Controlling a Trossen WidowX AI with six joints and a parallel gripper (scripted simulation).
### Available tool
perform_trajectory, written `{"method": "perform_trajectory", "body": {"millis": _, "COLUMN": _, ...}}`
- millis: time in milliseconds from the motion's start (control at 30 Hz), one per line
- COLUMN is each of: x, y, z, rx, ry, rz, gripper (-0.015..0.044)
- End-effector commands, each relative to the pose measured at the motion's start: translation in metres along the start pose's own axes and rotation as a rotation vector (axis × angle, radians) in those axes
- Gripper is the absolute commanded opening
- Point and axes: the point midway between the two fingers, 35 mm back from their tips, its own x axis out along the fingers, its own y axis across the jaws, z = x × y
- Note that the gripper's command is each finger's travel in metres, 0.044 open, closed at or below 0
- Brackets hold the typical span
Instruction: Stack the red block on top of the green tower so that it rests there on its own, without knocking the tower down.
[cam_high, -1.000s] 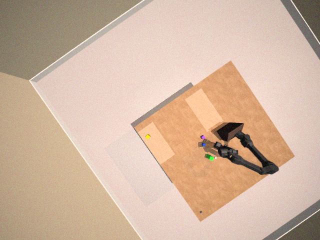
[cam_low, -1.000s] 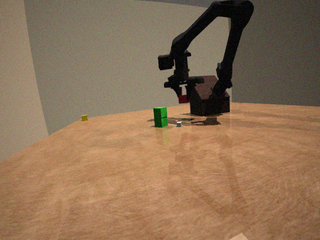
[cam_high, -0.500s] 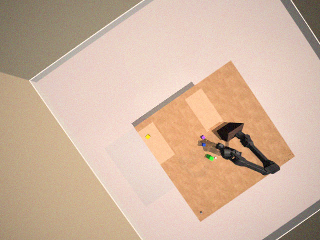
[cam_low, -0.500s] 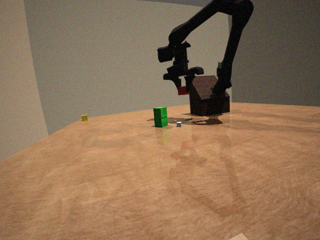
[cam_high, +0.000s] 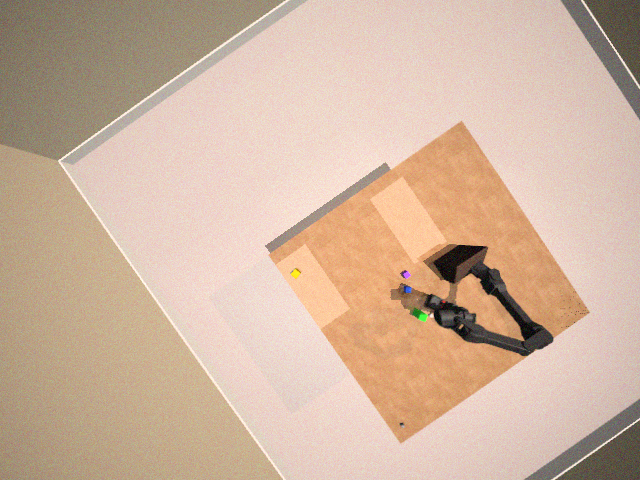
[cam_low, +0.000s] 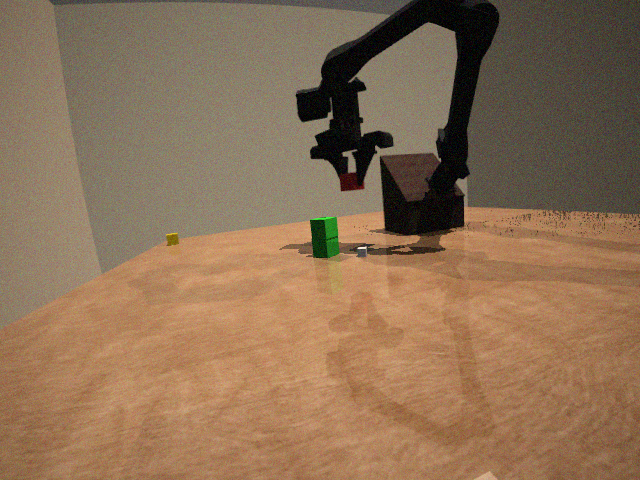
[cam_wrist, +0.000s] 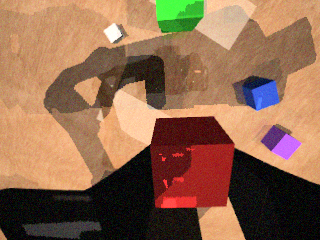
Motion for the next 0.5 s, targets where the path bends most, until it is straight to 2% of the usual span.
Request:
{"method": "perform_trajectory", "body": {"millis": 0, "x": -0.001, "y": -0.004, "z": 0.02, "rx": -0.001, "ry": -0.004, "rz": -0.001, "gripper": 0.0}}
{"method": "perform_trajectory", "body": {"millis": 467, "x": 0.002, "y": -0.004, "z": 0.087, "rx": -0.005, "ry": -0.009, "rz": 0.005, "gripper": 0.0}}
